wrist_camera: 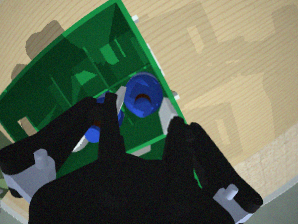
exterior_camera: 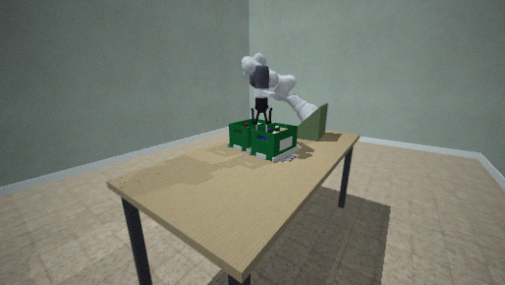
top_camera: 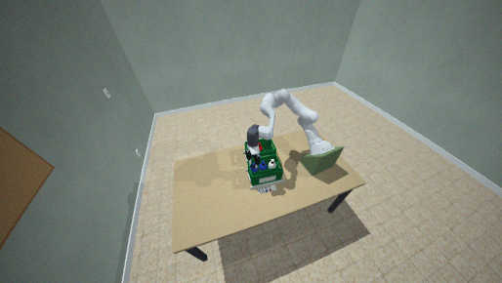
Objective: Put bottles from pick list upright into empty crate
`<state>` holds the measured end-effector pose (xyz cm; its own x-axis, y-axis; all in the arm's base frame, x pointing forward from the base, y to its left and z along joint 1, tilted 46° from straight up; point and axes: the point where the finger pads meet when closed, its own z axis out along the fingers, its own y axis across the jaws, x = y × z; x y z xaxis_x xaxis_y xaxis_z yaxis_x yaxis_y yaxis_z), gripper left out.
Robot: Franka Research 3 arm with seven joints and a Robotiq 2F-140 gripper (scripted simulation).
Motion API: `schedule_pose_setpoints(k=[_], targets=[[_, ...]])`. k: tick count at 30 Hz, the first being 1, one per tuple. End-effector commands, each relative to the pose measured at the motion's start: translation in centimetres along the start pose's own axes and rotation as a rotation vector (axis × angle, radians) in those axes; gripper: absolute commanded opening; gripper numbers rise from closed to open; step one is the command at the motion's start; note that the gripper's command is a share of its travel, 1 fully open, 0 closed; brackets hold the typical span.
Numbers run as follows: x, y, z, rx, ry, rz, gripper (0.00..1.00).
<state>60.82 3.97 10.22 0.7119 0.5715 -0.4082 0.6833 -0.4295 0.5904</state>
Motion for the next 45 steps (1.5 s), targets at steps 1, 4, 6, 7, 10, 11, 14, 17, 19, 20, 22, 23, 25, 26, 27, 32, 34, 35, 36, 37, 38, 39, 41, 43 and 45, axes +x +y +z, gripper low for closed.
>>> schedule_pose_setpoints(k=[1, 4, 6, 7, 10, 11, 14, 17, 19, 20, 22, 23, 25, 26, 27, 32, 34, 35, 36, 37, 38, 39, 41, 43, 45], targets=[[0.1, 0.0, 0.1, -0.003, 0.001, 0.002, 0.38], [0.1, 0.0, 0.1, -0.003, 0.001, 0.002, 0.38], [0.1, 0.0, 0.1, -0.003, 0.001, 0.002, 0.38], [0.1, 0.0, 0.1, -0.003, 0.001, 0.002, 0.38], [0.1, 0.0, 0.1, -0.003, 0.001, 0.002, 0.38], [0.1, 0.0, 0.1, -0.003, 0.001, 0.002, 0.38], [0.1, 0.0, 0.1, -0.003, 0.001, 0.002, 0.38], [0.1, 0.0, 0.1, -0.003, 0.001, 0.002, 0.38], [0.1, 0.0, 0.1, -0.003, 0.001, 0.002, 0.38], [0.1, 0.0, 0.1, -0.003, 0.001, 0.002, 0.38], [0.1, 0.0, 0.1, -0.003, 0.001, 0.002, 0.38], [0.1, 0.0, 0.1, -0.003, 0.001, 0.002, 0.38], [0.1, 0.0, 0.1, -0.003, 0.001, 0.002, 0.38], [0.1, 0.0, 0.1, -0.003, 0.001, 0.002, 0.38], [0.1, 0.0, 0.1, -0.003, 0.001, 0.002, 0.38], [0.0, 0.0, -0.7, -0.003, 0.001, 0.002, 0.38], [0.0, 0.0, -1.2, -0.003, 0.001, 0.002, 0.38], [0.0, 0.0, -1.5, -0.003, 0.001, 0.002, 0.38], [0.0, 0.0, -1.5, -0.003, 0.001, 0.002, 0.38], [0.0, 0.0, -1.5, -0.003, 0.001, 0.002, 0.38], [0.0, 0.0, -1.8, -0.003, 0.001, 0.002, 0.38], [0.0, 0.0, -2.0, -0.003, 0.001, 0.002, 0.38], [0.0, 0.0, -2.6, -0.003, 0.001, 0.002, 0.38], [0.0, 0.0, -3.1, -0.003, 0.001, 0.002, 0.38], [0.0, 0.0, -3.6, -0.003, 0.001, 0.002, 0.38]])
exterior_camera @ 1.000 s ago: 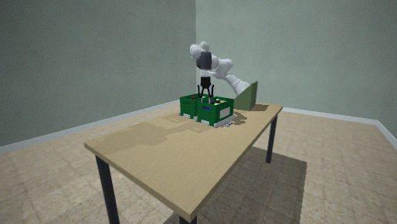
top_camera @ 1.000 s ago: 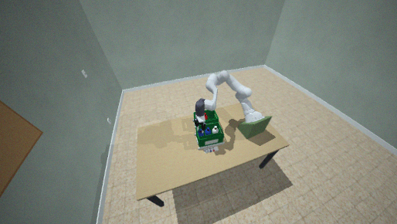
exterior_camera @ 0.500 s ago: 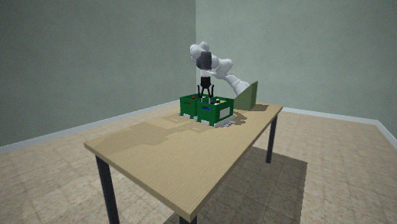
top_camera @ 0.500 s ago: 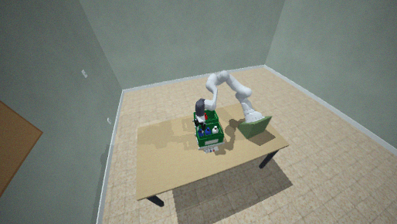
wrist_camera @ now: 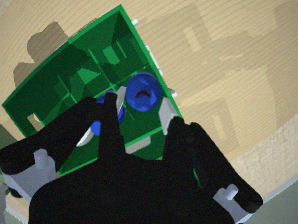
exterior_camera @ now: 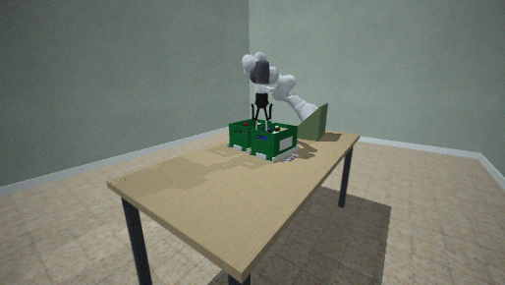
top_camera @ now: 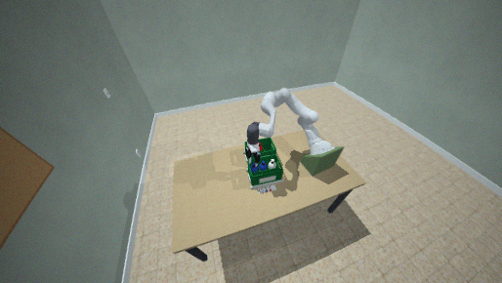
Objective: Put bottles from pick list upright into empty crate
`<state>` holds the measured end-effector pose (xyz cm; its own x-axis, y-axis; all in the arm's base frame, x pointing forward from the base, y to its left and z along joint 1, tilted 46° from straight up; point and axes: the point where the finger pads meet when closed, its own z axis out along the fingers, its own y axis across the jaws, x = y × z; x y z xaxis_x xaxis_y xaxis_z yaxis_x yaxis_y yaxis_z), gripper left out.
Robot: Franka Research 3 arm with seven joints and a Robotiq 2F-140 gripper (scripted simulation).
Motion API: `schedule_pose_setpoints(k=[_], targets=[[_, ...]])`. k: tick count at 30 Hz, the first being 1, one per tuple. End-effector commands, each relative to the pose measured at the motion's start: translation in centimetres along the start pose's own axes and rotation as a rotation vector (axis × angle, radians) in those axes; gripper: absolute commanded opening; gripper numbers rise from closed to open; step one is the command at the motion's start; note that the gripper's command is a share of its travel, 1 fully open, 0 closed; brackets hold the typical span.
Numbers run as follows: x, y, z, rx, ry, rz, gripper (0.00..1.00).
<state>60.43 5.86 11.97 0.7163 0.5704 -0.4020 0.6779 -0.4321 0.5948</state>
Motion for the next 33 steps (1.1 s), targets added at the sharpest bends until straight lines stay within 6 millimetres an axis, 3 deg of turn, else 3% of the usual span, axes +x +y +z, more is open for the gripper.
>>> schedule_pose_setpoints(k=[1, 20, 33], targets=[[0.0, 0.1, -1.3, 0.000, -0.001, -0.005, 0.38], [0.0, 0.0, -5.8, 0.000, -0.001, -0.005, 0.38], [0.0, 0.0, -5.8, 0.000, -0.001, -0.005, 0.38]])
